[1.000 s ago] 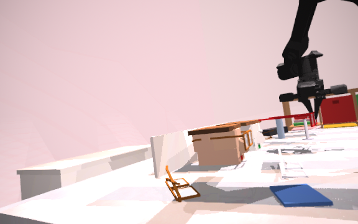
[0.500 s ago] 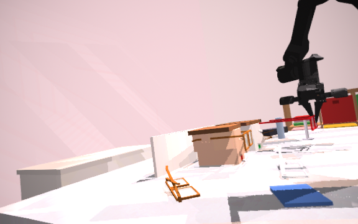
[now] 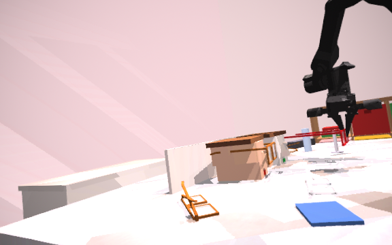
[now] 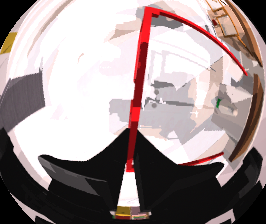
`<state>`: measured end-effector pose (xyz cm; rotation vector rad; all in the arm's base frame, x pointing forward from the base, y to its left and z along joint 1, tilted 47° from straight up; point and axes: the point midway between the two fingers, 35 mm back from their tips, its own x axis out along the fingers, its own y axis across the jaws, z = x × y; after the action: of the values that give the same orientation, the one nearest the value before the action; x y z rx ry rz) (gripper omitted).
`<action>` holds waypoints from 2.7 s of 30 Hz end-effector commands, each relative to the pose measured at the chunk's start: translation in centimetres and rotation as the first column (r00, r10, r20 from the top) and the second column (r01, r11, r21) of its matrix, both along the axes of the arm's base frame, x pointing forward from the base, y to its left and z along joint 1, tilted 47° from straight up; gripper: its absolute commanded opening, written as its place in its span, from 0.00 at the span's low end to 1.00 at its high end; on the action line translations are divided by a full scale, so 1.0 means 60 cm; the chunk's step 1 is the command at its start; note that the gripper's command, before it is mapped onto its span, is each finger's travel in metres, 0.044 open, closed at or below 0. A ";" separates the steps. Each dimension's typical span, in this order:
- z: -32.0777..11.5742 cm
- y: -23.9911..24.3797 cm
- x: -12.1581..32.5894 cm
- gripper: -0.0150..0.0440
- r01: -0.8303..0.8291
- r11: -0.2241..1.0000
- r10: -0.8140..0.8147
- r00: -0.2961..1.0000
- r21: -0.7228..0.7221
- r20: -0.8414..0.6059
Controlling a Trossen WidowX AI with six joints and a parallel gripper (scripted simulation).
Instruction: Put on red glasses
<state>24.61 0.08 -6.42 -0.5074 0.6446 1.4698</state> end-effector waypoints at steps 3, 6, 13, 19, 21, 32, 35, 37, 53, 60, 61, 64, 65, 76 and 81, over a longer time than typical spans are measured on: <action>-0.002 0.003 -0.001 0.25 0.004 1.000 -0.004 1.000 0.003 -0.007; -0.002 0.002 0.005 0.25 0.004 1.000 -0.004 1.000 0.001 -0.006; -0.003 0.002 0.019 0.25 0.012 1.000 -0.012 1.000 -0.006 0.001; -0.004 0.002 0.030 0.25 0.014 1.000 -0.014 1.000 -0.006 0.004; -0.004 0.002 0.033 0.25 0.014 1.000 -0.014 1.000 -0.006 0.004; -0.005 0.001 0.054 0.25 0.006 1.000 -0.006 1.000 -0.005 -0.003; -0.006 0.000 0.060 0.25 0.005 1.000 -0.005 1.000 -0.005 -0.003; -0.006 0.000 0.064 0.25 0.005 1.000 -0.005 1.000 -0.005 -0.003; -0.008 -0.001 0.095 0.25 0.005 1.000 -0.005 1.000 -0.005 -0.003; -0.009 -0.002 0.109 0.25 0.005 1.000 -0.005 1.000 -0.005 -0.002; -0.009 -0.002 0.111 0.25 0.005 1.000 -0.005 1.000 -0.005 -0.002; -0.010 -0.003 0.116 0.25 0.005 1.000 -0.005 1.000 -0.005 -0.002; -0.010 -0.003 0.118 0.25 0.005 1.000 -0.005 1.000 -0.005 -0.002; -0.012 -0.003 0.140 0.25 0.005 1.000 -0.005 1.000 -0.005 -0.001; -0.012 -0.003 0.150 0.25 0.005 1.000 -0.005 1.000 -0.005 -0.001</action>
<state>32.88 -0.05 -7.08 -0.5099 0.6529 1.4678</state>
